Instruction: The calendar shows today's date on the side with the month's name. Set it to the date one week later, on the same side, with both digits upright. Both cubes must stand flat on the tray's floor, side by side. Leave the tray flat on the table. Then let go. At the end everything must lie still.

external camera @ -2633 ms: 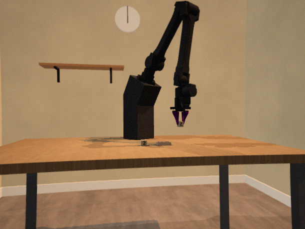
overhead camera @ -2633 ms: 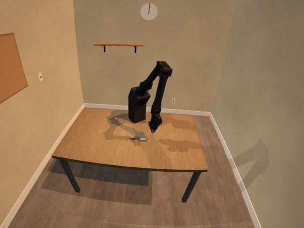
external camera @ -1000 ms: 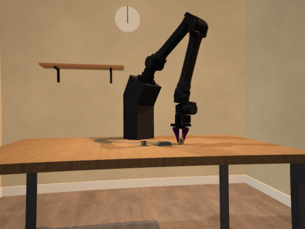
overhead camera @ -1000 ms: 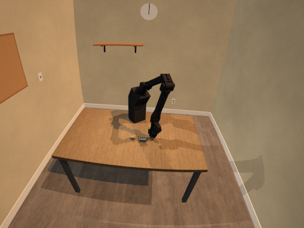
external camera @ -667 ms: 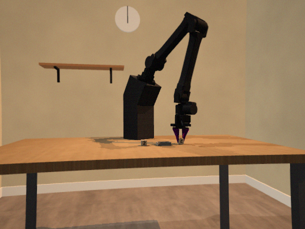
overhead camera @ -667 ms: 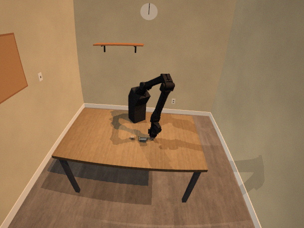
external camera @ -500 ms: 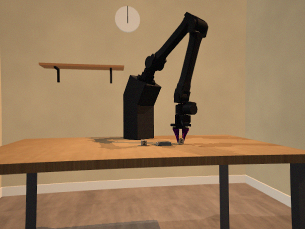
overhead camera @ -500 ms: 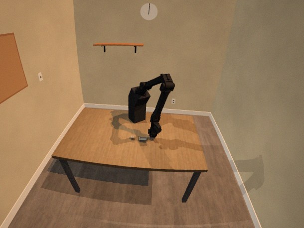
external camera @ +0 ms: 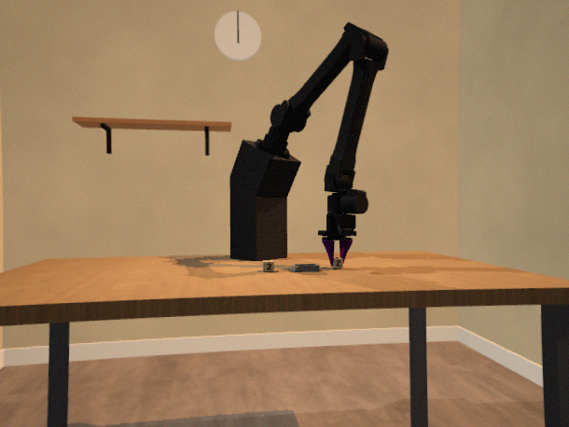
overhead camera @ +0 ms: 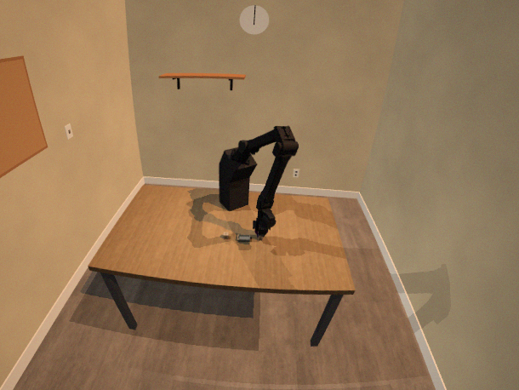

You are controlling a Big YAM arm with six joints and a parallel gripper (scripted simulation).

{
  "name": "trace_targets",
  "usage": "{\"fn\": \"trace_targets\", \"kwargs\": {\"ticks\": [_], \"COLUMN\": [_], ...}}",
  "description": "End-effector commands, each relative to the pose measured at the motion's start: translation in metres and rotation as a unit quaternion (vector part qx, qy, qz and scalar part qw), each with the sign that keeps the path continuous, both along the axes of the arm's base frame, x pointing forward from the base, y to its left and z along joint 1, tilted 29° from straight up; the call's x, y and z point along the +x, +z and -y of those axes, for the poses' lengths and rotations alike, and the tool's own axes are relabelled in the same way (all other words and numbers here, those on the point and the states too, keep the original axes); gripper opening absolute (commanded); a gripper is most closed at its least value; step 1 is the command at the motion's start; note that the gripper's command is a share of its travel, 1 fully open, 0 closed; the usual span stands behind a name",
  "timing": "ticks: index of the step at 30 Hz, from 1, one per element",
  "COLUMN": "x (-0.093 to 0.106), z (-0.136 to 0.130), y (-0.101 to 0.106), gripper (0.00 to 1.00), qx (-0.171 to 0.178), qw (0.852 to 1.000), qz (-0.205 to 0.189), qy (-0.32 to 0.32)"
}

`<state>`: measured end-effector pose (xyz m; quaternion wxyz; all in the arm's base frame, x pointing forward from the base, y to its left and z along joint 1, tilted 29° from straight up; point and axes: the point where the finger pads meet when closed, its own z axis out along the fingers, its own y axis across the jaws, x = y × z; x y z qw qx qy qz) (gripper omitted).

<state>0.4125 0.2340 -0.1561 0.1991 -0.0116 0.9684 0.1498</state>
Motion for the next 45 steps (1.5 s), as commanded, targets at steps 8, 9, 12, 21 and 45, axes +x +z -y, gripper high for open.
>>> {"fn": "trace_targets", "kwargs": {"ticks": [8,9,12,21,45], "x": [0.0094,0.01,0.0099,0.0109,0.0109], "z": [-0.0126,-0.0123,-0.0139,-0.0133,-0.0133], "y": [0.0164,0.0166,0.0171,0.0175,0.0174], "gripper": [0.26,0.26,0.26,0.26,0.26], "qx": [0.008,0.008,0.008,0.008,0.008], "qw": [1.0,1.0,1.0,1.0,1.0], "qz": [0.013,0.013,0.014,0.015,0.015], "qy": [-0.001,-0.001,0.0,0.0,0.0]}}
